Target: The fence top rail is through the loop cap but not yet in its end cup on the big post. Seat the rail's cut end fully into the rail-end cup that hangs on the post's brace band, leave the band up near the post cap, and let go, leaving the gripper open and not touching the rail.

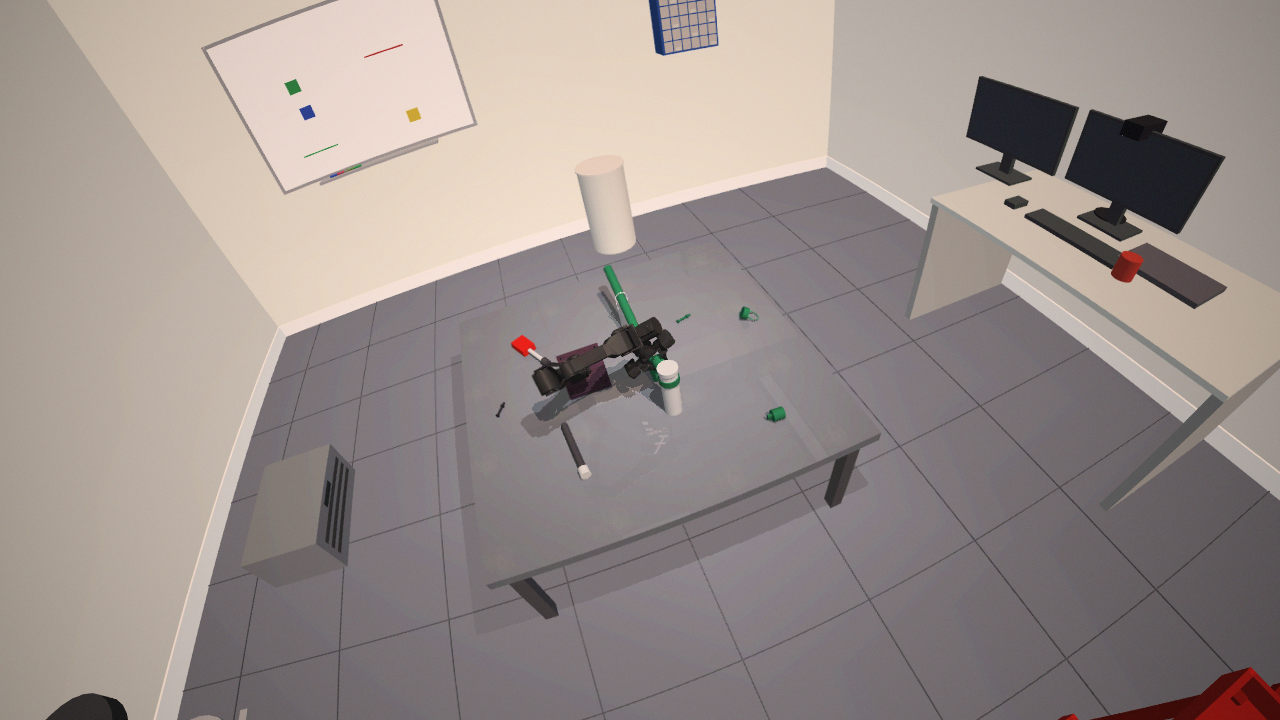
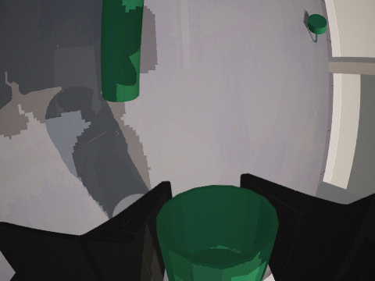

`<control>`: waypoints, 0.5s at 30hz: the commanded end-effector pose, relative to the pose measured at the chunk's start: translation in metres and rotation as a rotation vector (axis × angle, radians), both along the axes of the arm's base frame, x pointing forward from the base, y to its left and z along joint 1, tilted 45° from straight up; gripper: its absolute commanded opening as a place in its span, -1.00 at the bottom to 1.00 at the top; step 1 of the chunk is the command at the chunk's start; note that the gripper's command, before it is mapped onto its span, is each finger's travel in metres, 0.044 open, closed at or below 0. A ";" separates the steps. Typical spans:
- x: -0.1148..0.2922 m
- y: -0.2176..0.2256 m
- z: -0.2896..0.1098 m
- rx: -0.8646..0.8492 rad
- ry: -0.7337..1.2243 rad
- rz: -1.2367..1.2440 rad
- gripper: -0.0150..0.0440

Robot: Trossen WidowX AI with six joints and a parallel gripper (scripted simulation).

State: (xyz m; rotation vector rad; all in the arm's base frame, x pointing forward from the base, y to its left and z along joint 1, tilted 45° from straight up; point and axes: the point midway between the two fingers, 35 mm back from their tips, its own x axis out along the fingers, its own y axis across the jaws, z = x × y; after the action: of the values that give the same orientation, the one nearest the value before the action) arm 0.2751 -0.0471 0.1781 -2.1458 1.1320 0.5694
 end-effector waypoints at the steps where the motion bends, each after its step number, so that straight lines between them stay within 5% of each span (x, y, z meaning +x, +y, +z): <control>1: 0.003 0.000 0.000 0.004 -0.023 -0.022 -0.49; 15: 0.003 0.000 0.000 0.003 -0.019 -0.018 -0.49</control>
State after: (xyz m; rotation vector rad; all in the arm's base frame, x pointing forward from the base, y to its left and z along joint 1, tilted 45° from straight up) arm 0.2787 -0.0469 0.1780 -2.1242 1.1428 0.5253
